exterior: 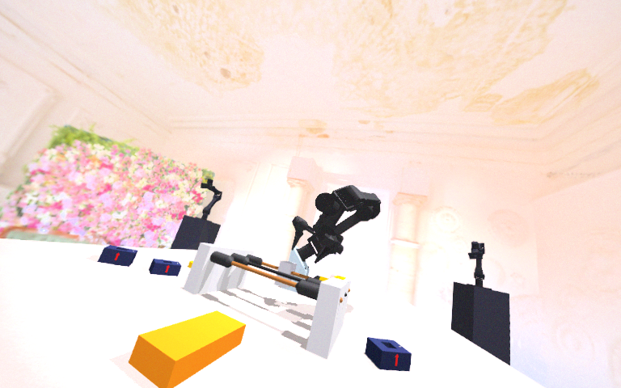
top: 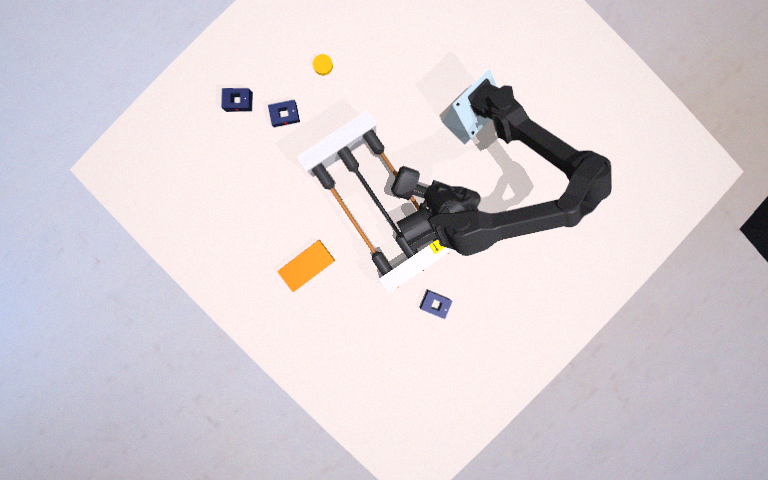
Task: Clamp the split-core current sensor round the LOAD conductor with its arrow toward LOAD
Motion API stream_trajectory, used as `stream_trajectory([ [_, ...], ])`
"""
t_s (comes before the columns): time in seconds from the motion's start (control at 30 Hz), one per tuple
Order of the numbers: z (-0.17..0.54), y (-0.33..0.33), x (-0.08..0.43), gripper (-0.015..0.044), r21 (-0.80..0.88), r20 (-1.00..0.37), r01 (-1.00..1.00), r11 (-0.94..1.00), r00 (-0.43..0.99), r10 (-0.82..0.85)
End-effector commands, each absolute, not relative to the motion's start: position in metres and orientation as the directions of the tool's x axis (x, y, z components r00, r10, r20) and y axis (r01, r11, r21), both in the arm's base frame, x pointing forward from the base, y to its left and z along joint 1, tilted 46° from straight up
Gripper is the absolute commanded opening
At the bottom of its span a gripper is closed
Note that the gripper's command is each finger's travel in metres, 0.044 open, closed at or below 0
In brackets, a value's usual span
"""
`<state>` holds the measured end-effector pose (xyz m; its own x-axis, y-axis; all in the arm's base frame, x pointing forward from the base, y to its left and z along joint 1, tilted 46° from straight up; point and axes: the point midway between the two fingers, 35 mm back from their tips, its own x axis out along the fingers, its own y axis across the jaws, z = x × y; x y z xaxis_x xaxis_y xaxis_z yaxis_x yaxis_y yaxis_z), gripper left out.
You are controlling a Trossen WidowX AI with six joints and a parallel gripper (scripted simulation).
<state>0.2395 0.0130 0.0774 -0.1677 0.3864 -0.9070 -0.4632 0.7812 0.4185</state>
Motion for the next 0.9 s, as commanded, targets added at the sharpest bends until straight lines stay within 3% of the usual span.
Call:
stream_trajectory([
  [0.0,0.071,-0.023,0.264,0.0440,0.371,-0.768,-0.856,0.359,-0.066,0.637],
  [0.3,0.068,-0.041,0.271,0.0440,0.128,-0.699,-0.981,0.144,0.014,0.715],
  [0.87,0.068,-0.042,0.272,0.0440,0.119,-0.697,-0.983,0.138,0.016,0.717],
])
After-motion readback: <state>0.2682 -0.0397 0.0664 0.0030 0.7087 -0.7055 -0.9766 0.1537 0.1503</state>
